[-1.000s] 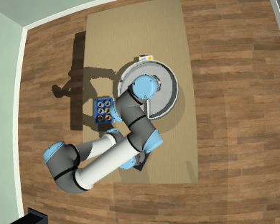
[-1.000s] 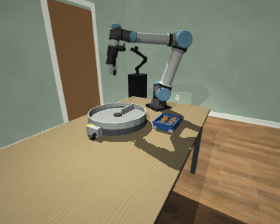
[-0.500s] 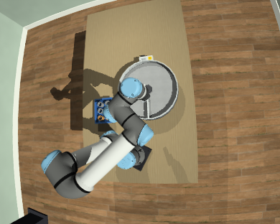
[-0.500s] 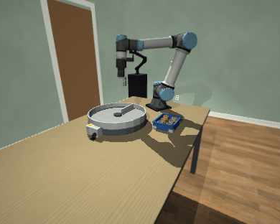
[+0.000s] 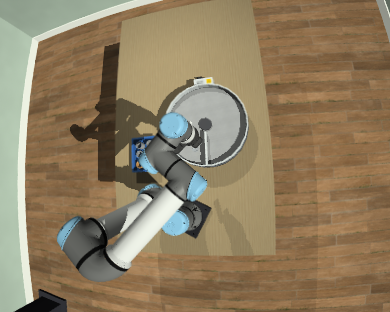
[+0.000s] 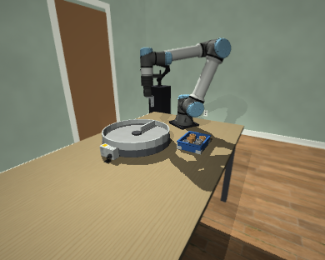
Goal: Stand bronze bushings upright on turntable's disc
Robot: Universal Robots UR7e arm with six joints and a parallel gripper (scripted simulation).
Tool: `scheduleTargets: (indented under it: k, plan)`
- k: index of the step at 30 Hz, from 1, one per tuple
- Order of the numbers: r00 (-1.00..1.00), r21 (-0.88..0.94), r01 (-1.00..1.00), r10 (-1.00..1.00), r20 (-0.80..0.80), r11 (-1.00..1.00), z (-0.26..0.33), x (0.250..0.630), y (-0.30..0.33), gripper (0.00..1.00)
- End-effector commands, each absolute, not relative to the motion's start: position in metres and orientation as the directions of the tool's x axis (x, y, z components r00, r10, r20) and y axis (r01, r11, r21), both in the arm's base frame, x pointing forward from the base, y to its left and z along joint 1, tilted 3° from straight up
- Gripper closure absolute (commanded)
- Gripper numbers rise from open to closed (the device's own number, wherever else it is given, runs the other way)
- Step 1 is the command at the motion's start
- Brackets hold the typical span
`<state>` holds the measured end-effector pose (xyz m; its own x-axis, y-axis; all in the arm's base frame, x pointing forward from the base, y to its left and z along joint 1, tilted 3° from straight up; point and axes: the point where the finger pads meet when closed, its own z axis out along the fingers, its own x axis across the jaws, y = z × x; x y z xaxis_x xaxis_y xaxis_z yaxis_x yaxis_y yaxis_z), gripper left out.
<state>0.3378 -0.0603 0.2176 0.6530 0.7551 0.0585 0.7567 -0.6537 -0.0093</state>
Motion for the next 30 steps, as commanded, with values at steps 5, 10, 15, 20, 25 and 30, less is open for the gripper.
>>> scheduleTargets:
  k: [5, 10, 15, 20, 25, 30]
  plan:
    - [0.630, -0.014, 0.776, 0.775, 0.047, -0.630, 0.2121, 0.3327, -0.0561, 0.00]
    - [0.630, -0.014, 0.777, 0.775, 0.047, -0.630, 0.2121, 0.3327, -0.0561, 0.00]
    - [0.630, -0.014, 0.777, 0.775, 0.047, -0.630, 0.2121, 0.3327, -0.0561, 0.00]
    - [0.630, -0.014, 0.777, 0.775, 0.047, -0.630, 0.2121, 0.3327, -0.0561, 0.65]
    - [0.630, -0.014, 0.777, 0.775, 0.047, -0.630, 0.2121, 0.3327, -0.0561, 0.65]
    - [0.630, -0.014, 0.777, 0.775, 0.047, -0.630, 0.2121, 0.3327, -0.0561, 0.65]
